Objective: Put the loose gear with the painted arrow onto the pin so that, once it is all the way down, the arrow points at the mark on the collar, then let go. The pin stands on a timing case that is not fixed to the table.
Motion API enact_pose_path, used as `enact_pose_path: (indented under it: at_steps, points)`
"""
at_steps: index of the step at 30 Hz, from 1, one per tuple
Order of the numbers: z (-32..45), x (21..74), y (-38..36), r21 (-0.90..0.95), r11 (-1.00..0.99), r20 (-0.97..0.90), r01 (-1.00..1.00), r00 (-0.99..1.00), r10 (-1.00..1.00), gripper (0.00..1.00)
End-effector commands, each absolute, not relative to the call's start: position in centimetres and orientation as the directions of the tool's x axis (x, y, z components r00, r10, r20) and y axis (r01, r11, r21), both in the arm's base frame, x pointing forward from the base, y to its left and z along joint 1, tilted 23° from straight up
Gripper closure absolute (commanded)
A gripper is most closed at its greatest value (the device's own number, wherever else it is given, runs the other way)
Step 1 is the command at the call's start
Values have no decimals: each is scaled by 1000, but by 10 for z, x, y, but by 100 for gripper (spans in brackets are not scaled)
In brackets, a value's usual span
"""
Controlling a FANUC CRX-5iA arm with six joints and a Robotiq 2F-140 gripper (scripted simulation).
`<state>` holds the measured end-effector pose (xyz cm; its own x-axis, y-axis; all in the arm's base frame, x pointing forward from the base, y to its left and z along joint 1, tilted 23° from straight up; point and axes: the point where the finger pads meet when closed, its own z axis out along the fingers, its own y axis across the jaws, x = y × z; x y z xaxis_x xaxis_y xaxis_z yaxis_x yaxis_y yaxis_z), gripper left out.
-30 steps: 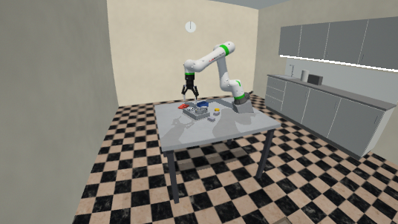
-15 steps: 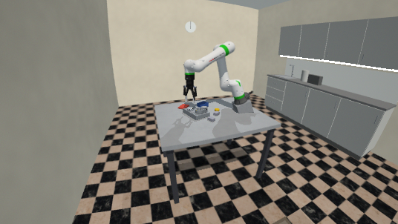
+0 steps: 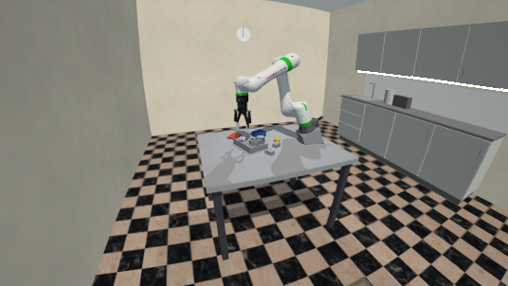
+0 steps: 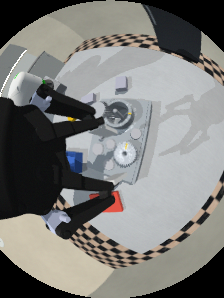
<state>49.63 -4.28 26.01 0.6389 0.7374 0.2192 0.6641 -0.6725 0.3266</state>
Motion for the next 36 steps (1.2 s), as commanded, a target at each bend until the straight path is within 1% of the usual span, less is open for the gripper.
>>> enact_pose_path:
  at_steps: [1,36]
  points:
    - [260,496,-43,327,-672,219,664,639,737,47]
    - [239,505,-44,327,-673,219,664,639,737,47]
